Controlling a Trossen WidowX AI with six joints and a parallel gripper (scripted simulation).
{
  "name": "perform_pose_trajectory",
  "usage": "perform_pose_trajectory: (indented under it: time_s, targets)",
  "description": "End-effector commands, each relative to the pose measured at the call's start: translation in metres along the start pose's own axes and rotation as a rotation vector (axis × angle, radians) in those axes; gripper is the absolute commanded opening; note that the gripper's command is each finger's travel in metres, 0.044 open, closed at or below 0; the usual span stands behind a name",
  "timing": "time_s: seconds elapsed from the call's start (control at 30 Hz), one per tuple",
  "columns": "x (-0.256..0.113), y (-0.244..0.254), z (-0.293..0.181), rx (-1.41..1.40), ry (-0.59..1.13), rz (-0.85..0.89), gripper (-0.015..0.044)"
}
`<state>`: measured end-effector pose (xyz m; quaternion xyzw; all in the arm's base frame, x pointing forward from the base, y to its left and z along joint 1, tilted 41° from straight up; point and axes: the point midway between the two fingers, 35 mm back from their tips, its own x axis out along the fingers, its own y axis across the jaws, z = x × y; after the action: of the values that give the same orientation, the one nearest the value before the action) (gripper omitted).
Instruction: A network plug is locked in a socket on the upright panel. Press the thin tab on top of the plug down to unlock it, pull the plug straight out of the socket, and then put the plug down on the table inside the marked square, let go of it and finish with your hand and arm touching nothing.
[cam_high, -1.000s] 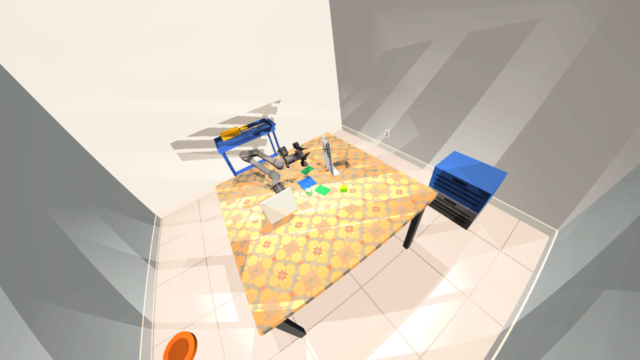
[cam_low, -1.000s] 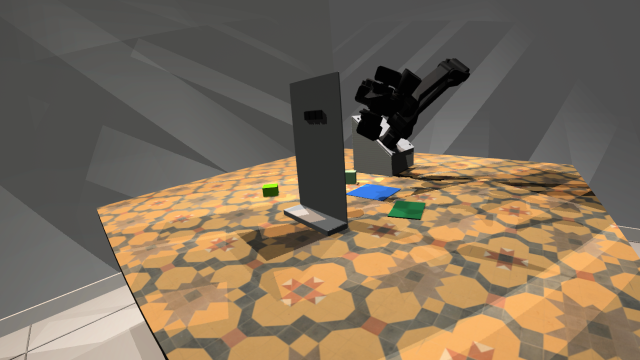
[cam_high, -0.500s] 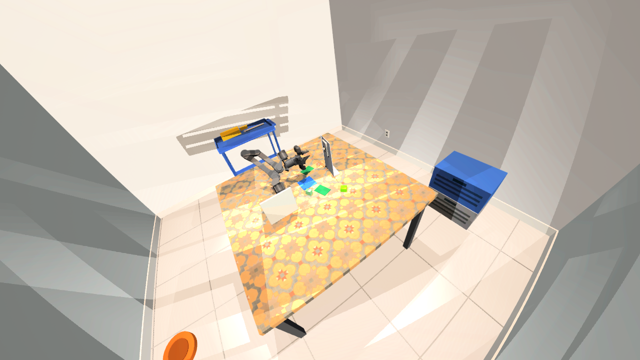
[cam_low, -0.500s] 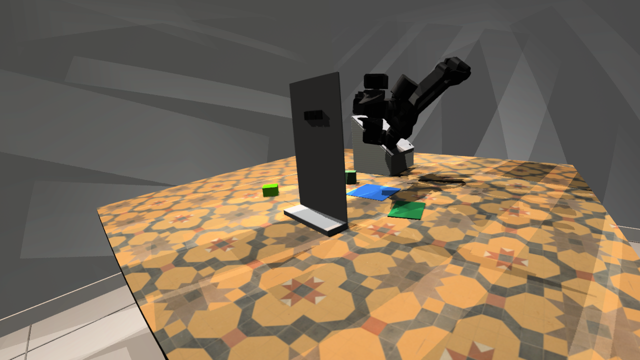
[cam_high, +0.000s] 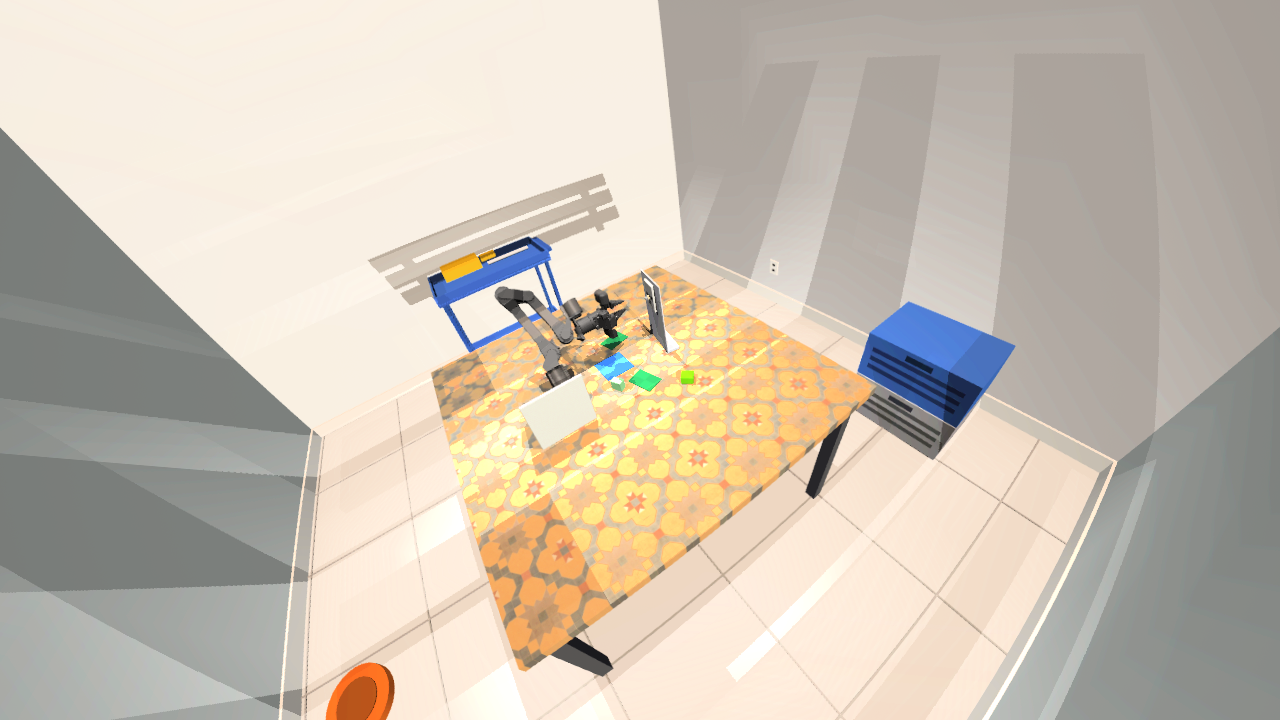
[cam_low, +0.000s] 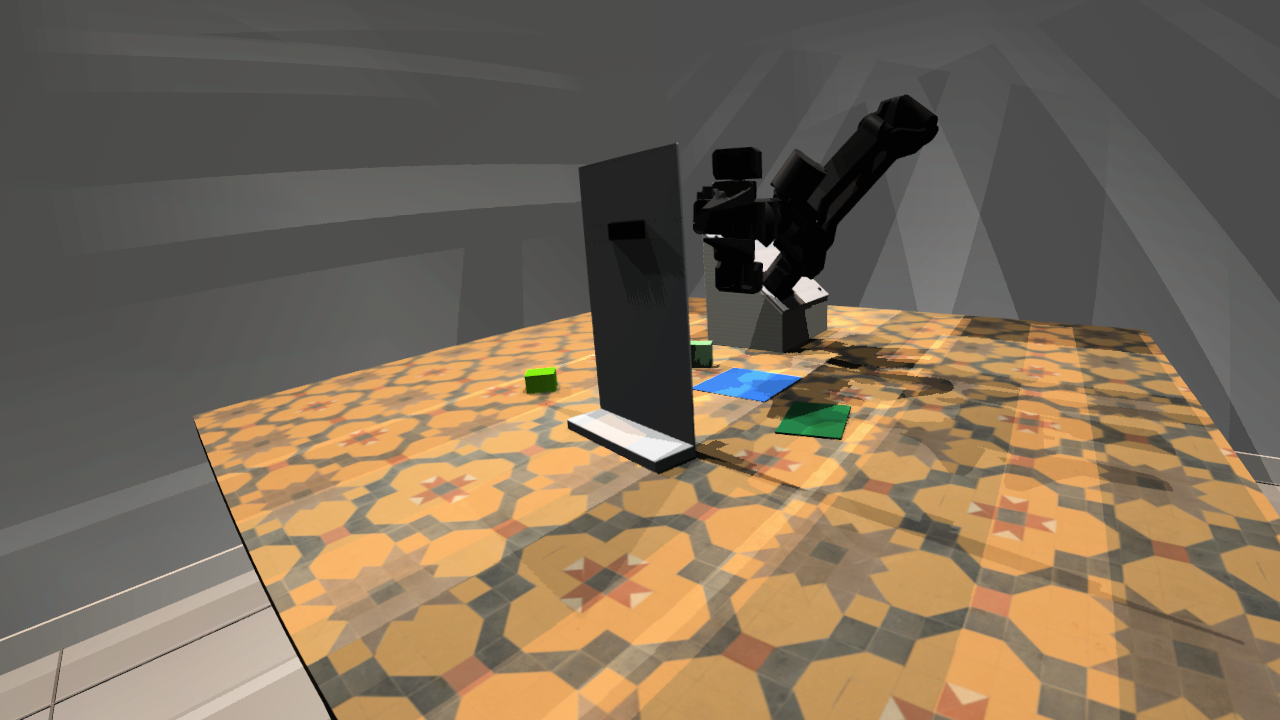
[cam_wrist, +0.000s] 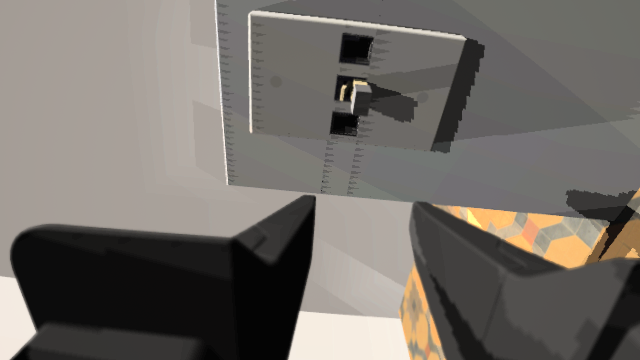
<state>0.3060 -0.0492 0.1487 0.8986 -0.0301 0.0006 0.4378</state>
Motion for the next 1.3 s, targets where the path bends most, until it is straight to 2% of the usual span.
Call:
perform_pose_trajectory:
  time_s: [0.0, 1.27]
  targets:
    - [0.009, 0.001, 0.002, 0.014, 0.002, 0.009, 0.0156]
    - [0.066, -0.002, 0.019, 0.051, 0.010, 0.030, 0.0156]
